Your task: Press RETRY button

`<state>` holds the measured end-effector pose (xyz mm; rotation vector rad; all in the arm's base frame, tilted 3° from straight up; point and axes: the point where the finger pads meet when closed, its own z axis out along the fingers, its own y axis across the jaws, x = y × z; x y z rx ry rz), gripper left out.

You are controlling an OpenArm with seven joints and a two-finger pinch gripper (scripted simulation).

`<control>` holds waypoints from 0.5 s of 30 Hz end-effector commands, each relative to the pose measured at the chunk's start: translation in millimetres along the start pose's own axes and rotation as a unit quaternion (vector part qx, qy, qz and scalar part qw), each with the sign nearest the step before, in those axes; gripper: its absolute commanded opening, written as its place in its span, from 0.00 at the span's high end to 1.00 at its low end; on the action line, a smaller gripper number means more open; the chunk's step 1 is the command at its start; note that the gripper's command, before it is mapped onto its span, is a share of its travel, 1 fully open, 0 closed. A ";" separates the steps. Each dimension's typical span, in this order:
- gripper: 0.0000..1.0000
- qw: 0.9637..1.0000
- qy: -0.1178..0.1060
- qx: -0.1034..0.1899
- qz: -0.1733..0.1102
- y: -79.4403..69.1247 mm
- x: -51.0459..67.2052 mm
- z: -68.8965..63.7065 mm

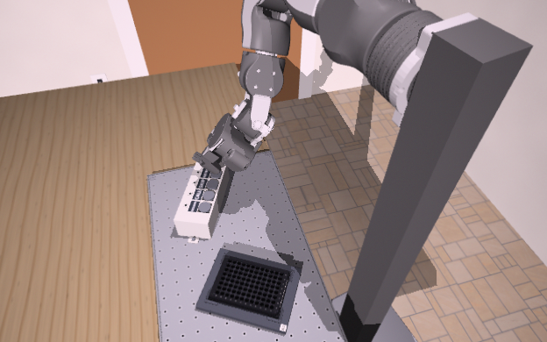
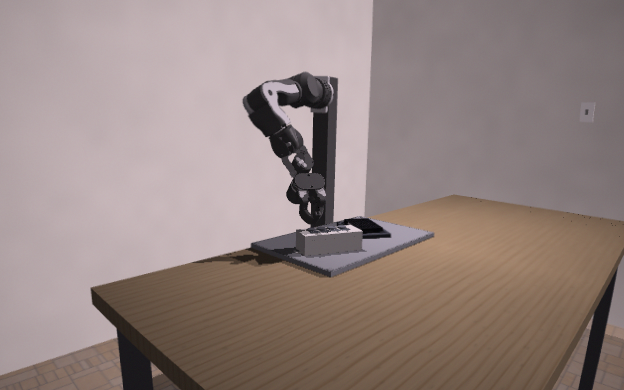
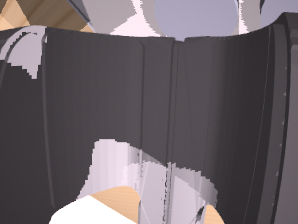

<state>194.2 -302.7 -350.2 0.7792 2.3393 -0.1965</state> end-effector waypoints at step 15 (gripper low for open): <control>1.00 1.000 0.001 0.000 -0.001 0.0 4.0 2.8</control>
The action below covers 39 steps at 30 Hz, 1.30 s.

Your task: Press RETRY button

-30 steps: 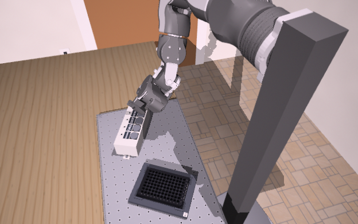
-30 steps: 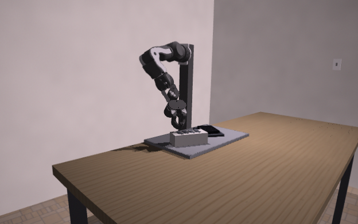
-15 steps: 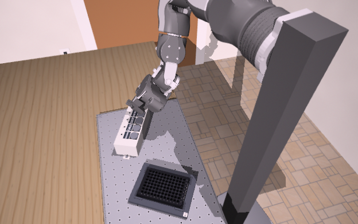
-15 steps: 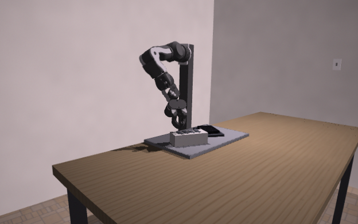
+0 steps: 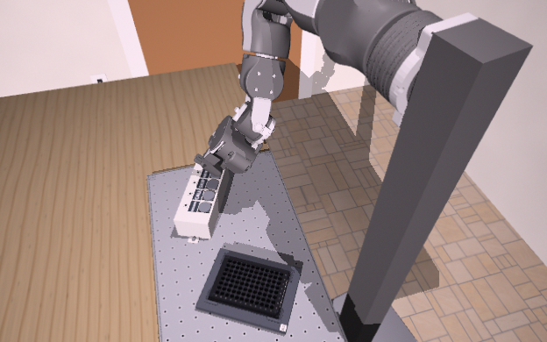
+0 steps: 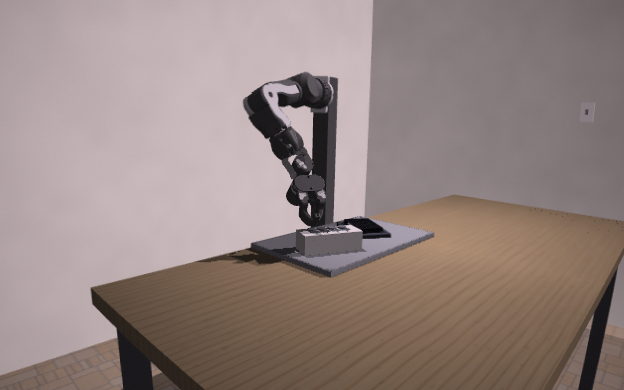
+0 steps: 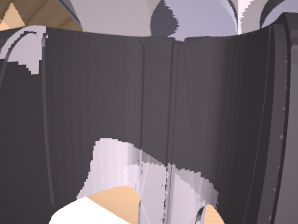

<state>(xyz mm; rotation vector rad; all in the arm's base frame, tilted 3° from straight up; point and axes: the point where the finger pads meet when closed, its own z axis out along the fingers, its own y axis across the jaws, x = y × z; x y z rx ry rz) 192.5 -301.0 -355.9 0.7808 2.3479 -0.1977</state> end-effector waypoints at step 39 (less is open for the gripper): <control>1.00 1.000 -0.004 -0.003 0.001 0.4 6.6 7.6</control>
